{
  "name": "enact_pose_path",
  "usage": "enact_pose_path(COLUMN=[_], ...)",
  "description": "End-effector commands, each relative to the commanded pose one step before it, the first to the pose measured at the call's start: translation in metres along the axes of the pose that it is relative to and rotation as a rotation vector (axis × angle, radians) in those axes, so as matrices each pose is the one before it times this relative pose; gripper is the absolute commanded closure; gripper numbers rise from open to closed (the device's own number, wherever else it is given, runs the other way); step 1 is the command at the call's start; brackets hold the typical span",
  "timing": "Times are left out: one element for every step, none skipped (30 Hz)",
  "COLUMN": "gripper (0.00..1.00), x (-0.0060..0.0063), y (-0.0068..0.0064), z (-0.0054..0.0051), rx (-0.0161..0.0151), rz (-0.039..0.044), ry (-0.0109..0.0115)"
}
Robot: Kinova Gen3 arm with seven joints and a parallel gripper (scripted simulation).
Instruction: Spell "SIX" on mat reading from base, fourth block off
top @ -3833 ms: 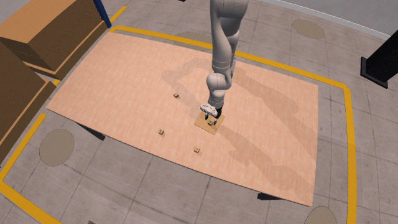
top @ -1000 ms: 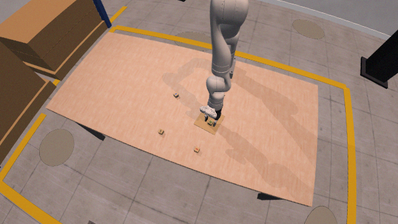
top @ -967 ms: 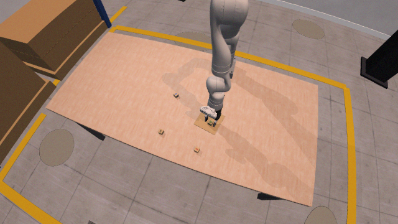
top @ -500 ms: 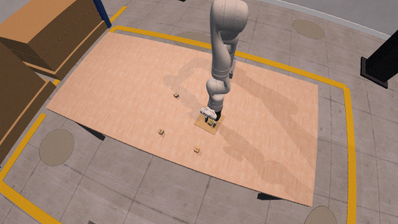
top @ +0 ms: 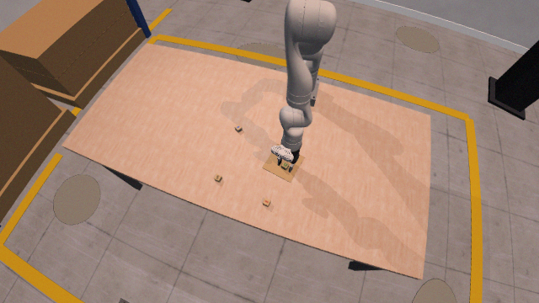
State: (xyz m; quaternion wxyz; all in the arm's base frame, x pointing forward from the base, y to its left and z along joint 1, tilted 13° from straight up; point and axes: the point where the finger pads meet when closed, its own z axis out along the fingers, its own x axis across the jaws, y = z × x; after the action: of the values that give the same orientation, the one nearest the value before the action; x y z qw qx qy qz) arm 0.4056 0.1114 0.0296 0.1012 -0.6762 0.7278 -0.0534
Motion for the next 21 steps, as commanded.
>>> enact_pose_path(gripper=[0.0, 0.0, 0.0, 0.0, 0.0, 0.0, 0.0, 0.0, 0.0, 0.0, 0.0, 0.0, 0.0, 0.0, 0.0, 0.0, 0.0, 0.21, 0.21, 0.21, 0.21], x=[-0.00019, 0.0, 0.0, 0.0, 0.0, 0.0, 0.0, 0.0, 0.0, 0.0, 0.0, 0.0, 0.0, 0.0, 0.0, 0.0, 0.0, 0.0, 0.0, 0.0, 0.0], y=[-0.00045, 0.0, 0.0, 0.0, 0.0, 0.0, 0.0, 0.0, 0.0, 0.0, 0.0, 0.0, 0.0, 0.0, 0.0, 0.0, 0.0, 0.0, 0.0, 0.0, 0.0], z=[-0.00046, 0.0, 0.0, 0.0, 0.0, 0.0, 0.0, 0.0, 0.0, 0.0, 0.0, 0.0, 0.0, 0.0, 0.0, 0.0, 0.0, 0.0, 0.0, 0.0, 0.0], rx=[0.00126, 0.0, 0.0, 0.0, 0.0, 0.0, 0.0, 0.0, 0.0, 0.0, 0.0, 0.0, 0.0, 0.0, 0.0, 0.0, 0.0, 0.0, 0.0, 0.0, 0.0], rz=[0.00002, 0.0, 0.0, 0.0, 0.0, 0.0, 0.0, 0.0, 0.0, 0.0, 0.0, 0.0, 0.0, 0.0, 0.0, 0.0, 0.0, 0.0, 0.0, 0.0, 0.0], ry=[-0.00057, 0.0, 0.0, 0.0, 0.0, 0.0, 0.0, 0.0, 0.0, 0.0, 0.0, 0.0, 0.0, 0.0, 0.0, 0.0, 0.0, 0.0, 0.0, 0.0, 0.0])
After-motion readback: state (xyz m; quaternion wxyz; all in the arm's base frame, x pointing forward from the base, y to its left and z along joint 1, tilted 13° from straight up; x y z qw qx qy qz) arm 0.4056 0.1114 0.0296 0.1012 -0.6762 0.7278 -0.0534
